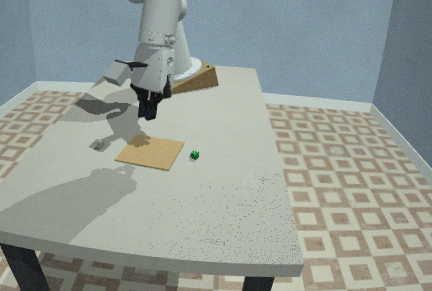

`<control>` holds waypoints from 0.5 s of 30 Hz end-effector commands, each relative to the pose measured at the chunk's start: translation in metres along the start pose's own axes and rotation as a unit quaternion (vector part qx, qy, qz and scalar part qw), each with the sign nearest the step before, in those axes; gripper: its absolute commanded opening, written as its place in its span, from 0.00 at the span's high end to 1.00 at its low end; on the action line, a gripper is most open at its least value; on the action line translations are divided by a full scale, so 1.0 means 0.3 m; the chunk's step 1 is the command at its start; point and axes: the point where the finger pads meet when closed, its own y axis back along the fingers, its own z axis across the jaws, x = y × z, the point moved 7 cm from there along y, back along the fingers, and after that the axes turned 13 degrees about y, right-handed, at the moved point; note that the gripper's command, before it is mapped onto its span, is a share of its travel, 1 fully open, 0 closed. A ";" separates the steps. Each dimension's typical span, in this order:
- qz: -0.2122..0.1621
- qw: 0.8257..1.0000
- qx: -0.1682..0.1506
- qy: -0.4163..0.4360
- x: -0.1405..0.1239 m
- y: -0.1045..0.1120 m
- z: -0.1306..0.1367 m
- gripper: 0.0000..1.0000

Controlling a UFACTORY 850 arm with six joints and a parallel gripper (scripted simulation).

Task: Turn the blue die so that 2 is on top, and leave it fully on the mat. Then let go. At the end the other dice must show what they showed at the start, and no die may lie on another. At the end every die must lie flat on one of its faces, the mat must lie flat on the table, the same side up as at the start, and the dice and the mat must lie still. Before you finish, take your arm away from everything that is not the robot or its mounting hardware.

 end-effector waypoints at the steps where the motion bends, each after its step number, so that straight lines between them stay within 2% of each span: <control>1: 0.085 0.996 -0.020 -0.007 -0.048 -0.006 -0.003 0.89; 10: 0.152 0.988 -0.035 -0.008 -0.084 -0.013 -0.013 0.89; 13: 0.157 0.987 -0.036 -0.008 -0.086 -0.014 -0.014 0.89; 15: 0.195 0.980 -0.044 -0.008 -0.106 -0.019 -0.019 0.89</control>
